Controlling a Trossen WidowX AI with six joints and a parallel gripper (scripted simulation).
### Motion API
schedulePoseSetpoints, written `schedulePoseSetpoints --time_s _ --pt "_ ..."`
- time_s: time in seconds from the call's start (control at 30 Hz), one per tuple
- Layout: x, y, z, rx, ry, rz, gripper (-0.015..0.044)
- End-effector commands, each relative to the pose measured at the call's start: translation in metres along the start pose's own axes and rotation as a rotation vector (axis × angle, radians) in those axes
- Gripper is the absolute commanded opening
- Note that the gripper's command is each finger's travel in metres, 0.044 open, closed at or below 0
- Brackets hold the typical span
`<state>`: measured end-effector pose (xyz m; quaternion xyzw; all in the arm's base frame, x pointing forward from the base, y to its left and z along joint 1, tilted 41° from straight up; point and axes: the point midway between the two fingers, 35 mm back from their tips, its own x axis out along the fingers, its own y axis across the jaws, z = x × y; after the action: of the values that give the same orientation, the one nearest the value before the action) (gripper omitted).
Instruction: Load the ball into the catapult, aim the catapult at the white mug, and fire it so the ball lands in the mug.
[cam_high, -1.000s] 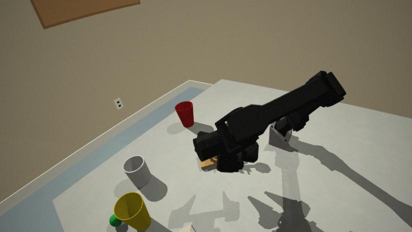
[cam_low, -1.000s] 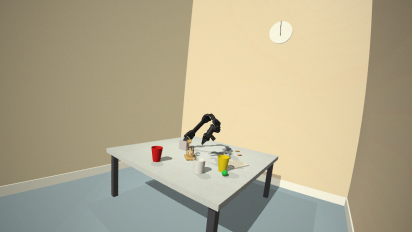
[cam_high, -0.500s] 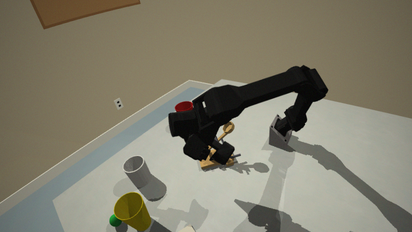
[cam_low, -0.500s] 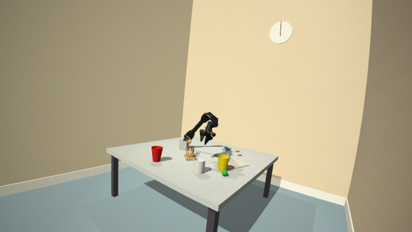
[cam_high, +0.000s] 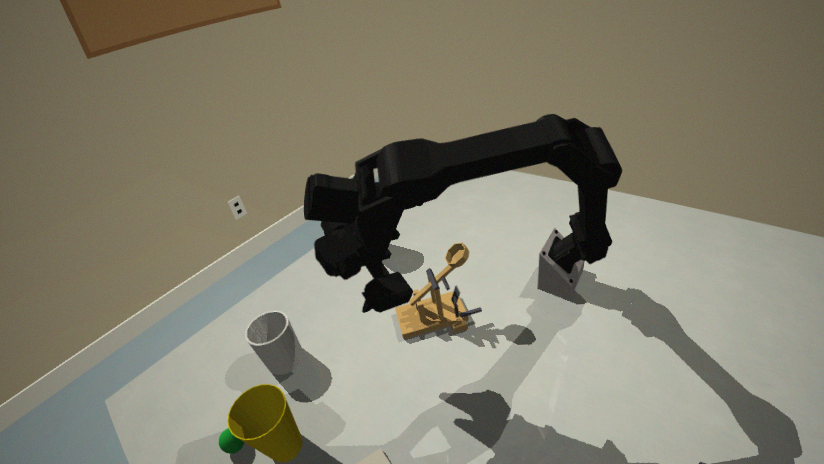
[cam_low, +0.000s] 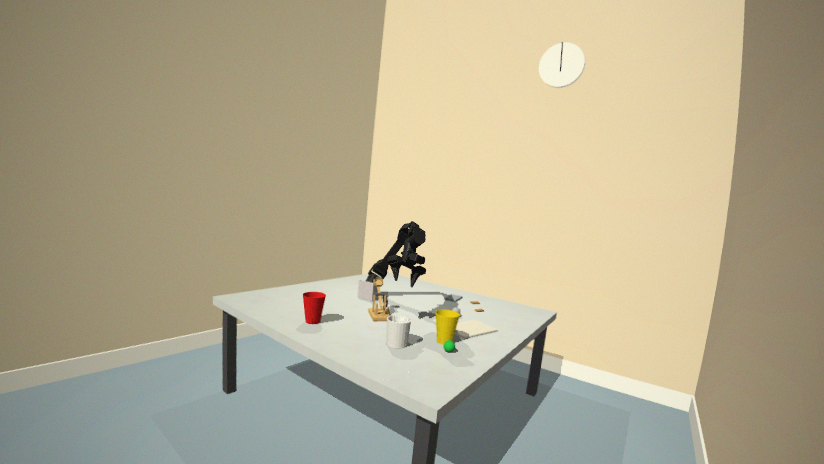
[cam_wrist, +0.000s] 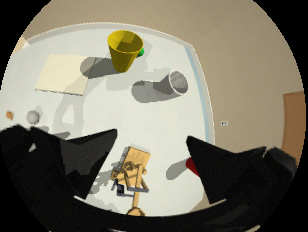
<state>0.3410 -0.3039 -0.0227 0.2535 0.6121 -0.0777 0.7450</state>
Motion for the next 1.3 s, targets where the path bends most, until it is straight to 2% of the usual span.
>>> schedulePoseSetpoints --time_s 0.0,0.6,1.27 --pt "0.002 -0.02 0.01 0.12 -0.067 0.021 0.044" --pt "-0.008 -0.112 0.041 0.593 -0.351 0.15 0.044" --pt "-0.011 -0.107 0.039 0.588 -0.354 0.157 0.044"
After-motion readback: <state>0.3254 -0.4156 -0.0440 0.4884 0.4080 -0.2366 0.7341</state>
